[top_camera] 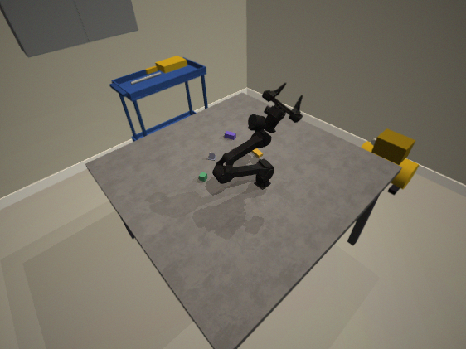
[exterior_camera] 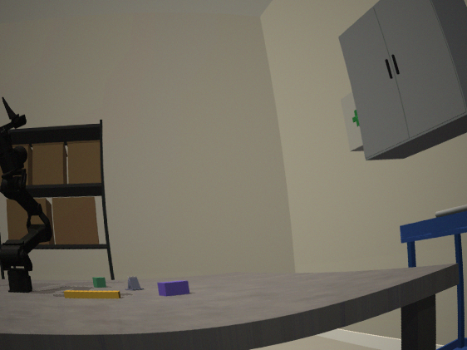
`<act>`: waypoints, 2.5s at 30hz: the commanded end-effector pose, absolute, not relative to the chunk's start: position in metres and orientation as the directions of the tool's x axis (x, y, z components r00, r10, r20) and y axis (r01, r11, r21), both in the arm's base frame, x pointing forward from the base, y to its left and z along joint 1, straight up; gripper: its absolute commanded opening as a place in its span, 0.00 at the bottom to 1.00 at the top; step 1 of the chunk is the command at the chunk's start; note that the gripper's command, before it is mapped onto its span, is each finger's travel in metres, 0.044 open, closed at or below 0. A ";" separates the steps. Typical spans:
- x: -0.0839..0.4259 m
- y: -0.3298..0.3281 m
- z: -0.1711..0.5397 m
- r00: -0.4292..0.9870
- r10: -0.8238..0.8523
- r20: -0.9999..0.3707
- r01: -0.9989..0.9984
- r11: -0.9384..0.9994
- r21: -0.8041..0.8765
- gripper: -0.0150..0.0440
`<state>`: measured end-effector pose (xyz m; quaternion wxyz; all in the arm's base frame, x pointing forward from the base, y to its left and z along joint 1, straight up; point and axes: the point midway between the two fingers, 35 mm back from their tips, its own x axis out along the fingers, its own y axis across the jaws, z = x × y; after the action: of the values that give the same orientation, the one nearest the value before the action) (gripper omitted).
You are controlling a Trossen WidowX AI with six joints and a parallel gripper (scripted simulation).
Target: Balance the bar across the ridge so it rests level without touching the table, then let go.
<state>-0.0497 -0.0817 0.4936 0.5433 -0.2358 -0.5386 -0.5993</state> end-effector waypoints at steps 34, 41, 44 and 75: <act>0.032 -0.281 0.407 0.044 -0.971 0.233 0.963 0.103 0.248 0.79; 0.069 -0.304 0.372 0.160 -0.986 0.046 0.973 0.165 0.163 0.79; 0.085 -0.310 0.357 0.203 -0.978 -0.038 0.973 0.197 0.122 0.79; 0.222 -0.273 0.198 0.365 -0.506 -0.782 0.671 0.725 -0.155 0.79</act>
<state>0.2114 -0.2820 0.2125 0.8246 0.0985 0.3916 -0.3961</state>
